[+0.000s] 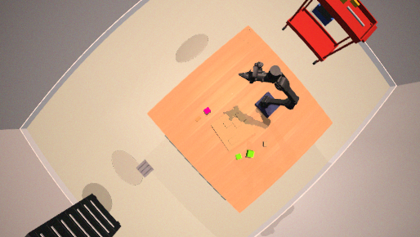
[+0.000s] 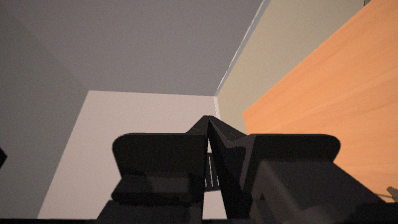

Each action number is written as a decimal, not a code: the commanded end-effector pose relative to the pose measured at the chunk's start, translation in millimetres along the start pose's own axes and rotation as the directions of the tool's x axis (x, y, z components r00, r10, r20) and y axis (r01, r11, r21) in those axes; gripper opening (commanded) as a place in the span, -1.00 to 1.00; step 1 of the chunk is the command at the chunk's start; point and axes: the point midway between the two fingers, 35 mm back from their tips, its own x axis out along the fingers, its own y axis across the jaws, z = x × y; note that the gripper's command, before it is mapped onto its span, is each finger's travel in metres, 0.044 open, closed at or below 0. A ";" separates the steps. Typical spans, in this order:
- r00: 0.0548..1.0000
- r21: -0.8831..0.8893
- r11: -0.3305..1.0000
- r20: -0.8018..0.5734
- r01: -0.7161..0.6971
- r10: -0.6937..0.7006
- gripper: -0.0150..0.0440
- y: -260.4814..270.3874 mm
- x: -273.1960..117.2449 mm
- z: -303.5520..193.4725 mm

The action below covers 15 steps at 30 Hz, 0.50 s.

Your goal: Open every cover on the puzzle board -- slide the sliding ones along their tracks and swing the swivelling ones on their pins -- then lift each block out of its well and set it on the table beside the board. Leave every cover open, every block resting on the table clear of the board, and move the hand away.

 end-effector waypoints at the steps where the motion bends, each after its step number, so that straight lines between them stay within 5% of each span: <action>1: 0.998 -0.043 0.998 -0.032 0.050 -0.051 -0.49 -14.5 15.0 -8.1; 15: 0.972 -0.215 0.965 -0.147 0.151 -0.184 -0.49 -52.3 52.1 -44.9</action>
